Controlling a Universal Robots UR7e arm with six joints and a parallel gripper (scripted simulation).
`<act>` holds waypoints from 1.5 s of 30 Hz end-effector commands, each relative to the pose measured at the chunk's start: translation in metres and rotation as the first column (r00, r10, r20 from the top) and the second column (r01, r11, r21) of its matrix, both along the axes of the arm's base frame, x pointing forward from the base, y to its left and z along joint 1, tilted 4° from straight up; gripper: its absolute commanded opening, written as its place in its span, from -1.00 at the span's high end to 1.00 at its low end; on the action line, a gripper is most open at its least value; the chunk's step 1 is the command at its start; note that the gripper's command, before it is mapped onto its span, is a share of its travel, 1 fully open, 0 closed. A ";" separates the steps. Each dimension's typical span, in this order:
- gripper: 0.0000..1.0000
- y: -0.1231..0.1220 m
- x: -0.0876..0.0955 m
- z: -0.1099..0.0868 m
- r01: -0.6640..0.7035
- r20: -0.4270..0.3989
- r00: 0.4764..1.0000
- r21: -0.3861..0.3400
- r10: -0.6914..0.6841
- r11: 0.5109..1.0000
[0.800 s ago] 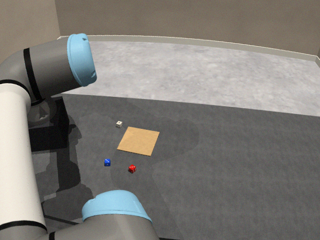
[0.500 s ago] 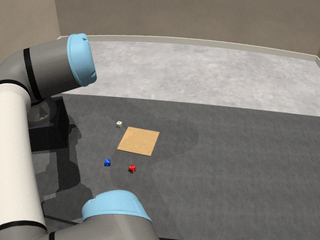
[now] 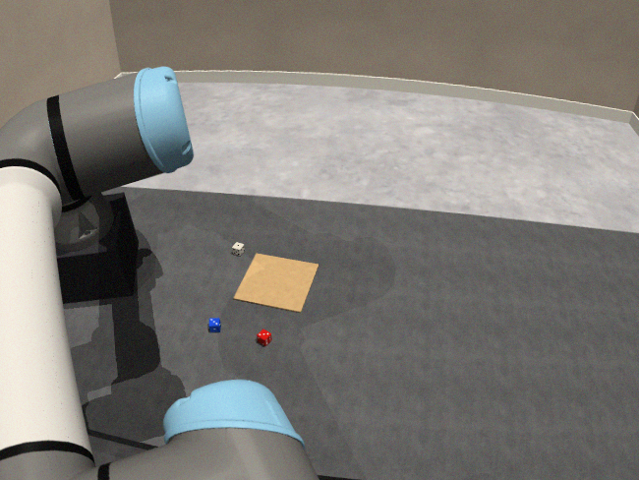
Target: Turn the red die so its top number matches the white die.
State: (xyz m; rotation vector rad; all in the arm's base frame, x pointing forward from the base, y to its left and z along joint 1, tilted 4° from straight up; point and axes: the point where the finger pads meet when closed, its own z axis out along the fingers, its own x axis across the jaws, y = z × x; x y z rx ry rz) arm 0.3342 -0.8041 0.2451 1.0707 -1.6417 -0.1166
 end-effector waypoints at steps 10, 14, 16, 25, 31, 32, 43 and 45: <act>-1.00 0.009 0.006 -0.003 -0.019 0.009 1.000 0.033 0.019 0.999; -1.00 0.017 0.012 -0.008 -0.037 0.016 0.999 0.066 0.036 0.997; -1.00 0.023 0.016 -0.011 -0.050 0.021 0.999 0.087 0.048 0.995; -1.00 0.062 0.038 -0.031 -0.136 0.060 0.990 0.217 0.126 0.967; -1.00 0.087 0.051 -0.043 -0.193 0.087 0.981 0.289 0.175 0.938; -1.00 0.094 0.054 -0.046 -0.208 0.095 0.978 0.307 0.188 0.928; -1.00 0.183 0.086 -0.081 -0.398 0.202 0.917 0.492 0.343 0.774; -1.00 0.193 0.089 -0.085 -0.419 0.215 0.908 0.508 0.360 0.752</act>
